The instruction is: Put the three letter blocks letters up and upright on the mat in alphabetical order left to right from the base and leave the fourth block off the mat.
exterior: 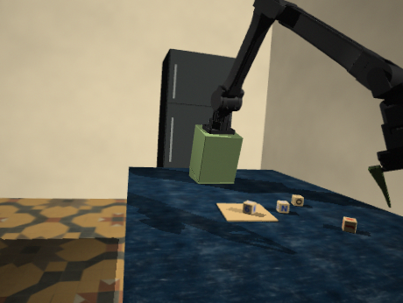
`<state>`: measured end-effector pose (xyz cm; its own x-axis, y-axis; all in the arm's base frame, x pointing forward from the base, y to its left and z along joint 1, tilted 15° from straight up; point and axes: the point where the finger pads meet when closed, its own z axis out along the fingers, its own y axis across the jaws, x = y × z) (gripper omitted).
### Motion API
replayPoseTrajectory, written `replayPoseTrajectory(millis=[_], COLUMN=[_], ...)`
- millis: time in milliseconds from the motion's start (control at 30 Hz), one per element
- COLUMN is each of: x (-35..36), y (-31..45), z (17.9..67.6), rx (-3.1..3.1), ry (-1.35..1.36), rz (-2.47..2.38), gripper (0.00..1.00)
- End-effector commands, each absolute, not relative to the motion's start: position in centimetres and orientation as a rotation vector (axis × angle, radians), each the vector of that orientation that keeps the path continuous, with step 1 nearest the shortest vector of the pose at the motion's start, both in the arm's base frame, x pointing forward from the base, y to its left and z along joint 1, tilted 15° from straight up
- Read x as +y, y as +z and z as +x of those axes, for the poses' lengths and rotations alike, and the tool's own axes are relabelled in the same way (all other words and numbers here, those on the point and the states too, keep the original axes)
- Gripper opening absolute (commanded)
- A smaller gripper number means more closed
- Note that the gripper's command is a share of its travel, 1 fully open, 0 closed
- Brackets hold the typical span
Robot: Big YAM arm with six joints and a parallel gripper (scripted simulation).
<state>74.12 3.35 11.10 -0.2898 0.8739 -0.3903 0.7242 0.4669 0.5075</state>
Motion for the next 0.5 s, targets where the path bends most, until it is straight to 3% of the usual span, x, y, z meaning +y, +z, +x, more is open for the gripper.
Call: replayPoseTrajectory(millis=[0, 300, 467], x=[7.1, 12.5, 12.9], y=[12.3, 8.9, 8.8], z=[71.0, 57.8, 56.0], rx=[2.089, 2.041, 2.022], ry=[0.277, -0.133, -0.179], rz=[1.299, 1.137, 1.105], gripper=[1.00, 1.00, 1.00])
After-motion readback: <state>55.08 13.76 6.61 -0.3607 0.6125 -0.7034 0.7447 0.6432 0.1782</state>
